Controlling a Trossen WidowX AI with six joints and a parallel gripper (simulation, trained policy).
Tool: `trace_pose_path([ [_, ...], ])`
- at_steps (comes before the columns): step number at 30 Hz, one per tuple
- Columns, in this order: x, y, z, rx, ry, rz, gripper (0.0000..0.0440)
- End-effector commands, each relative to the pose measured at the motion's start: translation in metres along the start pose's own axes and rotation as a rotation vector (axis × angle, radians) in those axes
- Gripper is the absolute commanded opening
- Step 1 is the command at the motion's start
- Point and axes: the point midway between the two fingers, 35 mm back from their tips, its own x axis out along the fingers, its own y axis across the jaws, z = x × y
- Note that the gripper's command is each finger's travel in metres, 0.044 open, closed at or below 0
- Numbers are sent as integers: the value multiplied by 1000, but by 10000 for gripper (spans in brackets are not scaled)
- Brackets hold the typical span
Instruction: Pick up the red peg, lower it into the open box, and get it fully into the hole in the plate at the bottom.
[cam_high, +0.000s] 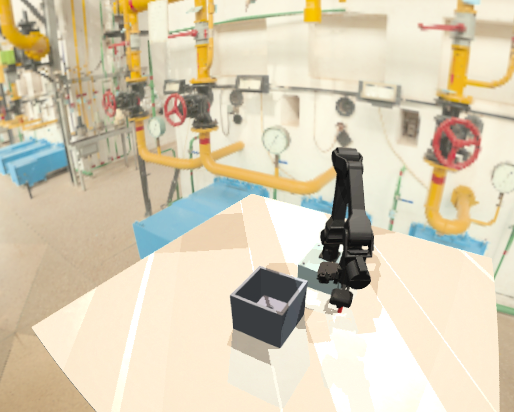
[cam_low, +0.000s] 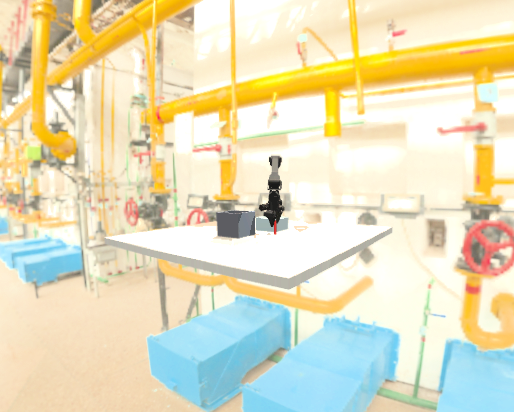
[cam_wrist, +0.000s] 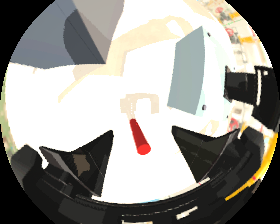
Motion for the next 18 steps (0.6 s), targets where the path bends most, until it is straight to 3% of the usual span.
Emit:
trace_pose_path([
  [1, 8, 1, 1, -6, -4, 4, 333],
  [13, 25, 16, -9, -70, 24, 31, 29],
  [14, 25, 18, -10, -76, 27, 34, 10],
  [18, 18, 24, -10, -64, 37, 65, 10],
])
